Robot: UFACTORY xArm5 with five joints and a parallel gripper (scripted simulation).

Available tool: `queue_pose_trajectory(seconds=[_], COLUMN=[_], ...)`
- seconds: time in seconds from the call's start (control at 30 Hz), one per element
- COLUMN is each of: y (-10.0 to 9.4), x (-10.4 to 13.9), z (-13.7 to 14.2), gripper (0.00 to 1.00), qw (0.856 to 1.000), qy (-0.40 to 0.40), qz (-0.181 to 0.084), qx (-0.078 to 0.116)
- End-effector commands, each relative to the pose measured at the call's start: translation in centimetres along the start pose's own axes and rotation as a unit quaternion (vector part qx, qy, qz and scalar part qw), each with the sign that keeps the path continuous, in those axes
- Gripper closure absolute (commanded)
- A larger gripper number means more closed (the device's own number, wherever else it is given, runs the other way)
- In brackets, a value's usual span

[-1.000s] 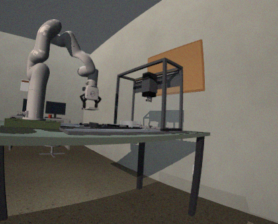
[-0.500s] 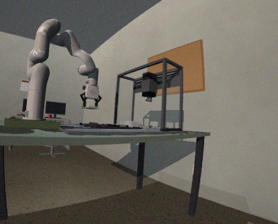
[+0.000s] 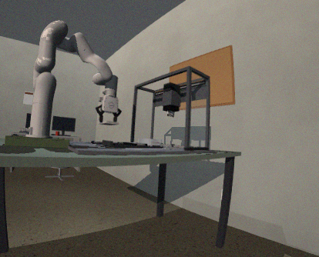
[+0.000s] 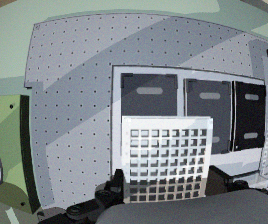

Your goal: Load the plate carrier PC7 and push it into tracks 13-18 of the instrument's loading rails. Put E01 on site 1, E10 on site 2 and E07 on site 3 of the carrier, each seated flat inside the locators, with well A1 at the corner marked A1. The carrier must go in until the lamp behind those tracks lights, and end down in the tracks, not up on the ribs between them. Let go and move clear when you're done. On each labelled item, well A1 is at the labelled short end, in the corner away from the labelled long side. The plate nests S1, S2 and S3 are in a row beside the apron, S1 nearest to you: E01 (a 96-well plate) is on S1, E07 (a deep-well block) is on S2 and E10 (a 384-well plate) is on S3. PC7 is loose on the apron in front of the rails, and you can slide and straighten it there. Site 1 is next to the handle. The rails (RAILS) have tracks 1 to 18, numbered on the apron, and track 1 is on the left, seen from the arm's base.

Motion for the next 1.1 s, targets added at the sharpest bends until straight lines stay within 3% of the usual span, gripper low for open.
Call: queue_pose_trajectory(seconds=[0.0,0.7,0.9,1.07], y=[-0.1,0.2,0.2,0.2], x=[2.2,11.1,12.8,12.8], z=[0.9,4.1,4.7,4.7], gripper=[1.00,1.00,1.00,1.00], qw=[1.000,1.000,1.000,1.000], qy=[-0.001,-0.001,-0.001,-0.001], qz=[0.009,0.009,0.009,0.009], qx=[-0.002,-0.002,-0.002,-0.002])
Point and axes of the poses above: the point where the finger pads meet when closed, its own y axis out along the fingers, its own z axis across the jaws, x = y × z, the point moved 1 cm from there along -y, back along the fingers, and after that the axes turned 15 degrees about y, right-handed, at the moved point
